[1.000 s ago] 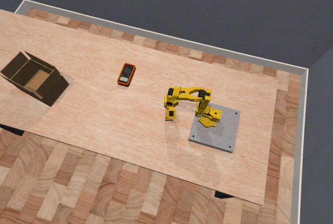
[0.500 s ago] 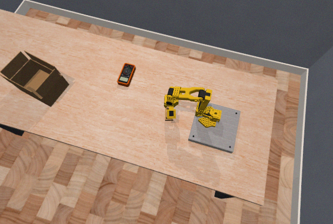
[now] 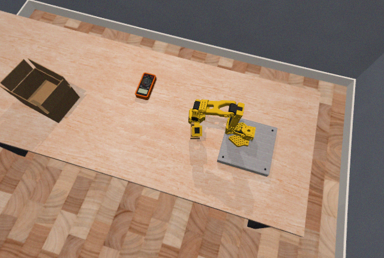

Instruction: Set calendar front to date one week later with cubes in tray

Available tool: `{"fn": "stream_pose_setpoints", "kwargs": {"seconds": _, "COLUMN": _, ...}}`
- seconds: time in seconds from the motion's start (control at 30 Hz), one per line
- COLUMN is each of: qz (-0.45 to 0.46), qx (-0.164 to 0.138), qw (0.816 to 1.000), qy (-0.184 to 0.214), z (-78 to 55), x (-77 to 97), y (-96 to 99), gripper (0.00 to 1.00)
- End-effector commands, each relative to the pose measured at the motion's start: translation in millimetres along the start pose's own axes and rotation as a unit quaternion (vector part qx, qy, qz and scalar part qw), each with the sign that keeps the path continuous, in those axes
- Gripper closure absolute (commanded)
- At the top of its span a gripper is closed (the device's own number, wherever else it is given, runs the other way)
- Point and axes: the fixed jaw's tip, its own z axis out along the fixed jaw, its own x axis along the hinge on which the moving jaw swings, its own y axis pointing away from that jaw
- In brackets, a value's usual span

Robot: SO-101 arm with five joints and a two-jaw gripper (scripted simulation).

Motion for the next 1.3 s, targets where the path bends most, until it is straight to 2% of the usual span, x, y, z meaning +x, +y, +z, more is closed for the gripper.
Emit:
{"fn": "stream_pose_setpoints", "kwargs": {"seconds": 0.0, "qz": -0.009, "qx": -0.001, "qw": 1.0, "qy": -0.001, "z": -1.2, "x": -1.2, "y": -0.8, "gripper": 1.0}}
{"fn": "stream_pose_setpoints", "kwargs": {"seconds": 1.27, "qz": -0.009, "qx": -0.001, "qw": 1.0, "qy": -0.001, "z": -1.2, "x": -2.0, "y": 2.5, "gripper": 1.0}}
